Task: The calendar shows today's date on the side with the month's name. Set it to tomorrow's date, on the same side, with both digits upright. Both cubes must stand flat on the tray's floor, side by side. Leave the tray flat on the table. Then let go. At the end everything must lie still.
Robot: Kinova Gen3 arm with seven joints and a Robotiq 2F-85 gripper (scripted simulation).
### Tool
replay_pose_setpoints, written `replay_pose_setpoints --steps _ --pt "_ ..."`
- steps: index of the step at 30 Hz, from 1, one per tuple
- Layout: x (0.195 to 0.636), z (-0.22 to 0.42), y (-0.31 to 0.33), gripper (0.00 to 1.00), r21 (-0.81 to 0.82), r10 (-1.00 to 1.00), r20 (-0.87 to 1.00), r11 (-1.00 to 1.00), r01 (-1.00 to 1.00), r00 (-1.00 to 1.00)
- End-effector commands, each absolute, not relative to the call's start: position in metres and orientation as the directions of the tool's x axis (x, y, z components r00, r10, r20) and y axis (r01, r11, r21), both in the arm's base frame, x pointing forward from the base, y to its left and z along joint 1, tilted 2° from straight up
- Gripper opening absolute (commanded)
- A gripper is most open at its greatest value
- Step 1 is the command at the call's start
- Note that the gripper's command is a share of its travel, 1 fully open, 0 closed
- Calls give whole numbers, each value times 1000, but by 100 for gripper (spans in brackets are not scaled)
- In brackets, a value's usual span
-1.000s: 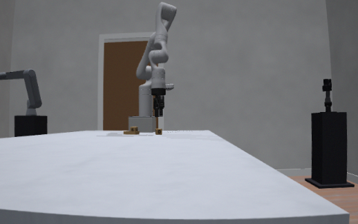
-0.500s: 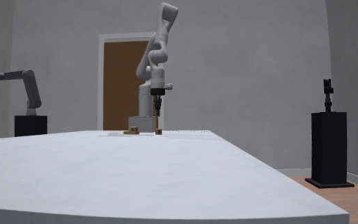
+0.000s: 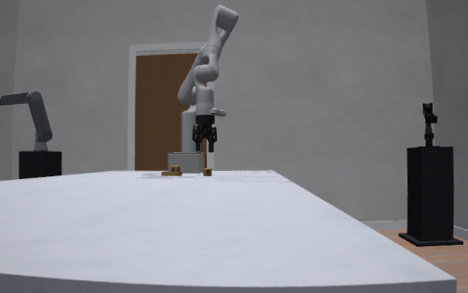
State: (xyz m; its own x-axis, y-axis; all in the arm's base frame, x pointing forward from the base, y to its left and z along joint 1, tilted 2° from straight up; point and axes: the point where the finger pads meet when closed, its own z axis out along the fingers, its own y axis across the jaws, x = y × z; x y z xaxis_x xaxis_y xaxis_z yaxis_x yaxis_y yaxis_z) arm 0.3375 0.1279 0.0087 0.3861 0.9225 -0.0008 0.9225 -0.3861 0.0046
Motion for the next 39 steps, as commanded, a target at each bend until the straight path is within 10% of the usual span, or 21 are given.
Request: replay_pose_setpoints --steps 1,17,38,39 --pt "335 8 131 100 6 910 -6 -416 910 416" --pt "339 15 135 100 8 539 17 -842 539 842" --pt "342 18 137 100 4 382 31 -924 382 924" --pt "342 18 137 46 4 382 31 -924 382 924"
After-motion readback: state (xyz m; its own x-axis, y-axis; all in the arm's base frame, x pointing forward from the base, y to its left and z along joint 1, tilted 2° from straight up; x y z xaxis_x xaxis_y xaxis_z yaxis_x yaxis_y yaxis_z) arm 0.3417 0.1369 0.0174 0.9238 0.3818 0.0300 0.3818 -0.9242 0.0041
